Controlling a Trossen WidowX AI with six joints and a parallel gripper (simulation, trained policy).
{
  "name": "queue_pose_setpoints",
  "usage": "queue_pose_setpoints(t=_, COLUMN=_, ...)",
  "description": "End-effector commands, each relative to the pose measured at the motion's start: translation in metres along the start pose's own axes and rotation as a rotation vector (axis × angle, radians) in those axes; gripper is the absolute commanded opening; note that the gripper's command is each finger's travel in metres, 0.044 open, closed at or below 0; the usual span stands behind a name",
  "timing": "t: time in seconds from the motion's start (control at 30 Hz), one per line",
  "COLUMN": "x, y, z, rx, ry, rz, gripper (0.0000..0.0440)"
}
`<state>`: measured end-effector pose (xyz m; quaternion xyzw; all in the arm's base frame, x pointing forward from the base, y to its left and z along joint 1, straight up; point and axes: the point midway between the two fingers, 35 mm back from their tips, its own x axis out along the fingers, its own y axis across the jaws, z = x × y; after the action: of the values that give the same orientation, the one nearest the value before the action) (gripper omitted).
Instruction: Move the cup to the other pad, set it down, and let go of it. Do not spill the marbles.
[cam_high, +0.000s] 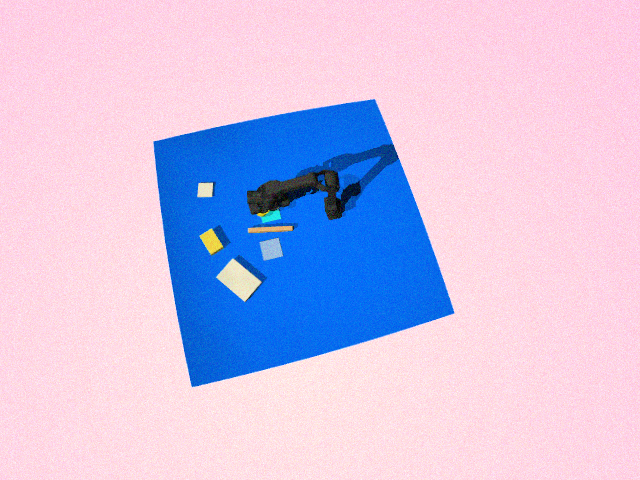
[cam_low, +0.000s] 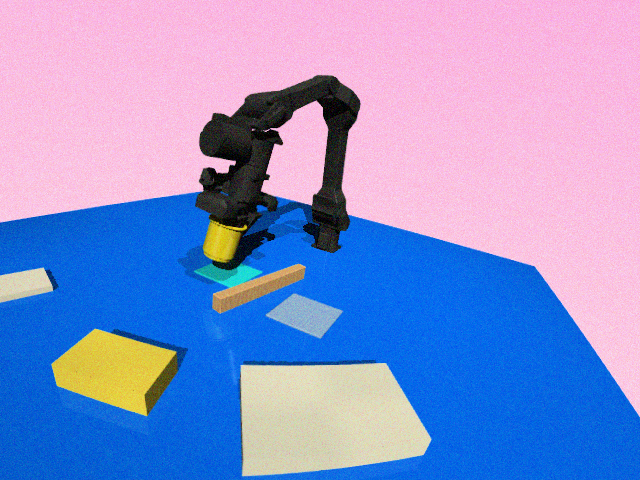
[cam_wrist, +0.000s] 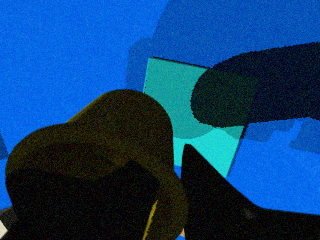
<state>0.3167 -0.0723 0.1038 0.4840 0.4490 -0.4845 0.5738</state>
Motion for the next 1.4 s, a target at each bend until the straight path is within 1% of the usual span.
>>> queue_pose_setpoints(t=0.0, x=0.005, y=-0.005, z=0.0, rx=0.013, ry=-0.003, rz=-0.002, gripper=0.0006)
queue_pose_setpoints(t=0.13, x=0.013, y=-0.013, z=-0.001, rx=0.024, ry=-0.002, rz=-0.012, gripper=0.0019)
queue_pose_setpoints(t=0.47, x=0.028, y=-0.029, z=0.0, rx=0.057, ry=-0.008, rz=-0.031, gripper=0.0073)
queue_pose_setpoints(t=0.57, x=0.027, y=-0.026, z=0.003, rx=0.071, ry=-0.01, rz=-0.002, gripper=0.014)
queue_pose_setpoints(t=0.6, x=0.025, y=-0.025, z=0.004, rx=0.075, ry=-0.009, rz=0.01, gripper=0.0158)
queue_pose_setpoints(t=0.63, x=0.024, y=-0.024, z=0.004, rx=0.079, ry=-0.007, rz=0.021, gripper=0.0164)
queue_pose_setpoints(t=0.97, x=0.008, y=-0.028, z=0.006, rx=0.096, ry=0.01, rz=0.083, gripper=0.0185)
queue_pose_setpoints(t=1.37, x=-0.021, y=-0.034, z=0.01, rx=0.142, ry=0.021, rz=0.151, gripper=0.0239)
